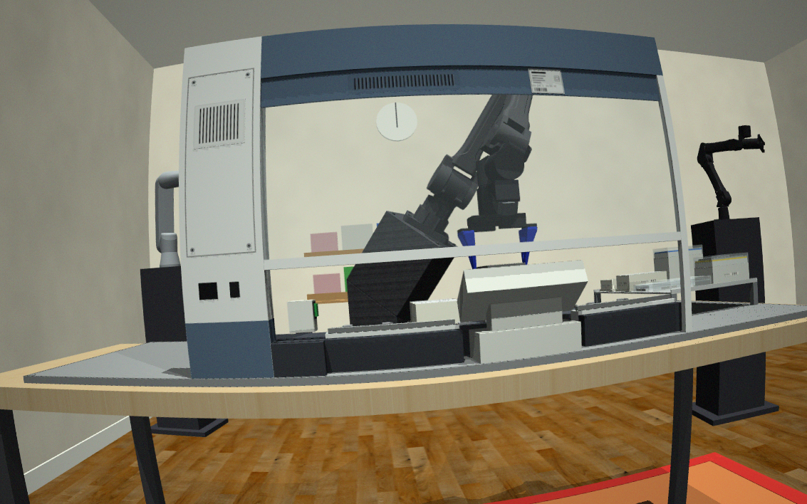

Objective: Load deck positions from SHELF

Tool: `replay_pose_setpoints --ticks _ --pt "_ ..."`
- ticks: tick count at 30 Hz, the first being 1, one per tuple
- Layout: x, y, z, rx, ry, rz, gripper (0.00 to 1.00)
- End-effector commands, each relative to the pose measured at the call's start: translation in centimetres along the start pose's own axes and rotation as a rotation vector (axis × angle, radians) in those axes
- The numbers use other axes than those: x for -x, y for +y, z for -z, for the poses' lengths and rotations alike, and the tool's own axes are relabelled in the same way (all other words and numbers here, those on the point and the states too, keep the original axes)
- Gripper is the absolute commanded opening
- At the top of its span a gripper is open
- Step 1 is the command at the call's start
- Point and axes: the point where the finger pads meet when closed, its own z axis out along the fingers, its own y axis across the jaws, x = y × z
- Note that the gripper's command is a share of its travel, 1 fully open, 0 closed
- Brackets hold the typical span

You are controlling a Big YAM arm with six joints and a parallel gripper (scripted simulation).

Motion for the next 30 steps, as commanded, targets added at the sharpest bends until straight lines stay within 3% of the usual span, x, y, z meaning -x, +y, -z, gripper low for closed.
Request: replay_pose_setpoints --ticks 1,8,11,13,14,19,25,30 --pt "1.8 0.2 2.1 0.001 -0.046 0.023 1.00" --pt "1.4 0.0 2.9 0.000 -0.035 0.015 1.00" --pt "2.2 0.4 4.0 0.001 -0.054 0.028 1.00" --pt "2.2 0.4 4.0 0.001 -0.054 0.028 1.00" --pt "1.5 0.2 2.8 0.003 -0.017 0.022 1.00" --pt "2.3 0.4 5.1 0.000 -0.056 0.030 1.00" --pt "1.4 -0.1 5.4 -0.001 -0.034 0.015 1.00" --pt "2.3 0.4 6.7 -0.001 -0.057 0.031 1.00"
